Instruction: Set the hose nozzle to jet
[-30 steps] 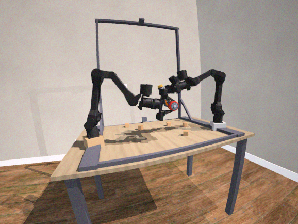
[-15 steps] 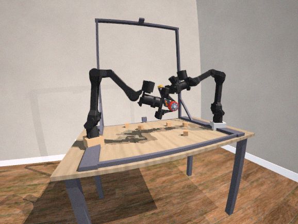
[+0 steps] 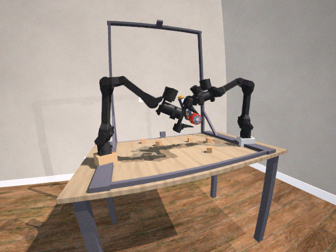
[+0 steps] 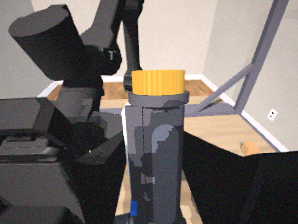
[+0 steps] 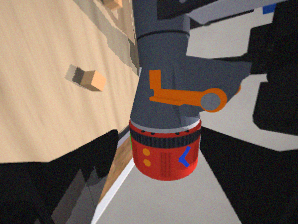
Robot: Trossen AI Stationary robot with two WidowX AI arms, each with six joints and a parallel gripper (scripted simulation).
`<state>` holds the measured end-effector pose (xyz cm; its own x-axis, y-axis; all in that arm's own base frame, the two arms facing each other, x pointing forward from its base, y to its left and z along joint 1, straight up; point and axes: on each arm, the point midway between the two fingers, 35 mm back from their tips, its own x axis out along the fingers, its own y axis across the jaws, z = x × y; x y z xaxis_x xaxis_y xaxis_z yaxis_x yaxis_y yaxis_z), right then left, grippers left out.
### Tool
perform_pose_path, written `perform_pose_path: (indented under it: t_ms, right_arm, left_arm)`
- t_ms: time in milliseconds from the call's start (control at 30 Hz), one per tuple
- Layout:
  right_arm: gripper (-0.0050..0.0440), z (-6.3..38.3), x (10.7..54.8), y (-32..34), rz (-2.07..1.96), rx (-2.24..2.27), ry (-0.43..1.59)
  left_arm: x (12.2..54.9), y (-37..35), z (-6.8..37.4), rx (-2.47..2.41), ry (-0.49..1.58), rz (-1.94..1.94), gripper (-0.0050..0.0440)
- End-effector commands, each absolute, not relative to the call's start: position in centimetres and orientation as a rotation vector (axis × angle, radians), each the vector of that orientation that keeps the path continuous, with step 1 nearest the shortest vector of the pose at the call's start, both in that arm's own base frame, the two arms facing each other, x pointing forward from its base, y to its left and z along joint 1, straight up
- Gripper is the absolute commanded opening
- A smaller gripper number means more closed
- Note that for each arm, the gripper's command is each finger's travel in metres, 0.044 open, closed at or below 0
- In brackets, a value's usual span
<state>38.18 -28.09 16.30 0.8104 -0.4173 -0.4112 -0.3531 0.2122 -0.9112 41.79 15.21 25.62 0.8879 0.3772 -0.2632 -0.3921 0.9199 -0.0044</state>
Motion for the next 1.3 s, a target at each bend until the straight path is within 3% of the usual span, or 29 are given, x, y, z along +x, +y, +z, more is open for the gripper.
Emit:
perform_pose_path:
  t_ms: [0,1267]
  right_arm:
    - [0.0408,17.3,38.2,-28.2,-0.066,-1.401,0.674]
    - [0.0408,18.4,35.7,-26.8,-0.063,-1.401,0.672]
  left_arm:
    - [41.7,15.2,27.5,-0.045,0.215,0.402,0.0170]
    - [41.7,15.2,27.5,-0.045,0.215,0.402,0.0170]
